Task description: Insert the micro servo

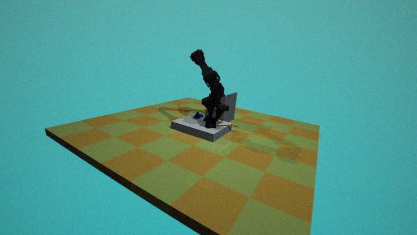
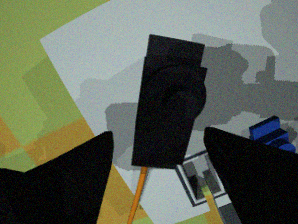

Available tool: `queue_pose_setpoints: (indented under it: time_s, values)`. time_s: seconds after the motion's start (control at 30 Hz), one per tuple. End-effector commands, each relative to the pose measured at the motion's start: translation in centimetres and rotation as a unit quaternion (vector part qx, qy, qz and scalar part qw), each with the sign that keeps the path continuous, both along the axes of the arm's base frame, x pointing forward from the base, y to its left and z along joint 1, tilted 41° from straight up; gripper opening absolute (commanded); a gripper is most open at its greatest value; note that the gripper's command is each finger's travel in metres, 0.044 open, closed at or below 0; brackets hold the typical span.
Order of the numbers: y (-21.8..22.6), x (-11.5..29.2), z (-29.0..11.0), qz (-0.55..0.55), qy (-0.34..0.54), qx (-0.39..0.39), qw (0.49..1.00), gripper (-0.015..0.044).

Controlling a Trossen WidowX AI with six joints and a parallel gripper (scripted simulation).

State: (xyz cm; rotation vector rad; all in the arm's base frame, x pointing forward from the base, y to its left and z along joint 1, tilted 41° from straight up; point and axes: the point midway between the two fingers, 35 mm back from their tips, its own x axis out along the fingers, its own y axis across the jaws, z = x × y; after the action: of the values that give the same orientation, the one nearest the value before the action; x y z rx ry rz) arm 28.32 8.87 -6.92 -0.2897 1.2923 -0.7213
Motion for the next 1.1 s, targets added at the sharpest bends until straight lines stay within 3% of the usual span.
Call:
queue_pose_setpoints:
  time_s: [0.0, 0.07, 0.23, 0.37, 1.07]
  values:
    - [-0.1, 0.0, 0.0, 0.002, -0.001, -0.002, 1.0, 0.0177]
    - [-0.1, 0.0, 0.0, 0.002, -0.001, -0.002, 1.0, 0.0125]
    - [-0.1, 0.0, 0.0, 0.002, -0.001, -0.002, 1.0, 0.0092]
    - [0.6, -0.1, 0.8, 0.002, 0.0, -0.002, 1.0, 0.0]
    - [1.1, -0.2, 2.9, 0.002, 0.0, -0.002, 1.0, 0.0]
